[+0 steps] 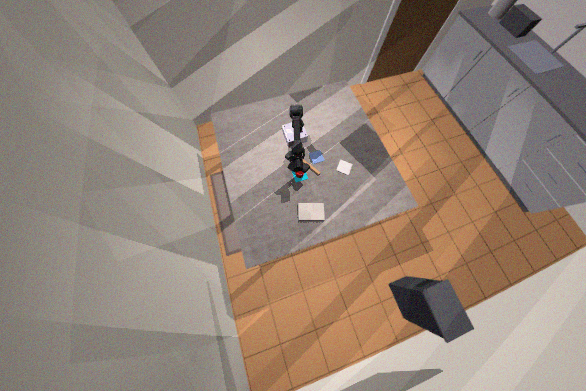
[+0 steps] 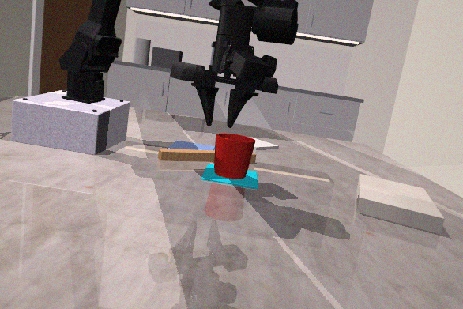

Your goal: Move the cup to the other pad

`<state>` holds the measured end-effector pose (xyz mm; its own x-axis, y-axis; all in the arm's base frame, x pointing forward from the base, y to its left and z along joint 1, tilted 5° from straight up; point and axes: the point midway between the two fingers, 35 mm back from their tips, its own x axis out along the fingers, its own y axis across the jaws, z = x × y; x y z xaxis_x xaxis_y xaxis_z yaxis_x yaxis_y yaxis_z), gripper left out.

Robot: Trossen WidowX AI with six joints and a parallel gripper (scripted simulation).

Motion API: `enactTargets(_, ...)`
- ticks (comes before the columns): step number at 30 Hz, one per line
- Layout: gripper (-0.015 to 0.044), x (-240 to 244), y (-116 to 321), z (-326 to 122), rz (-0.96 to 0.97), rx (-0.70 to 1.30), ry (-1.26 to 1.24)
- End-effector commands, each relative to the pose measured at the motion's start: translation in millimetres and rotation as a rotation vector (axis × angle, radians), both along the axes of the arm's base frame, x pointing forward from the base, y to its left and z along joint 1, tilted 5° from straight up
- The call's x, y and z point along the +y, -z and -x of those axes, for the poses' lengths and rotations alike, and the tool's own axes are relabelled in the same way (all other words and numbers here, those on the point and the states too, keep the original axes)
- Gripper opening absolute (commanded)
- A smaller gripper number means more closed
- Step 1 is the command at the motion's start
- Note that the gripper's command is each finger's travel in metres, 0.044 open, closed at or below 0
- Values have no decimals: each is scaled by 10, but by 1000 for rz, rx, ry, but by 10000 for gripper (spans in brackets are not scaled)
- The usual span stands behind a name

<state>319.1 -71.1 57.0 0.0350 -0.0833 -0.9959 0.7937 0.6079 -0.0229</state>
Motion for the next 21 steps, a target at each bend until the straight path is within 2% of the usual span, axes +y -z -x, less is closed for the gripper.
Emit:
enactTargets(1,259,-1,3,-1,0,0,0)
enactTargets(8,440,4,-66,-5,0,-1,0)
enactTargets(21,440,57,-628,66,-1,-7,3)
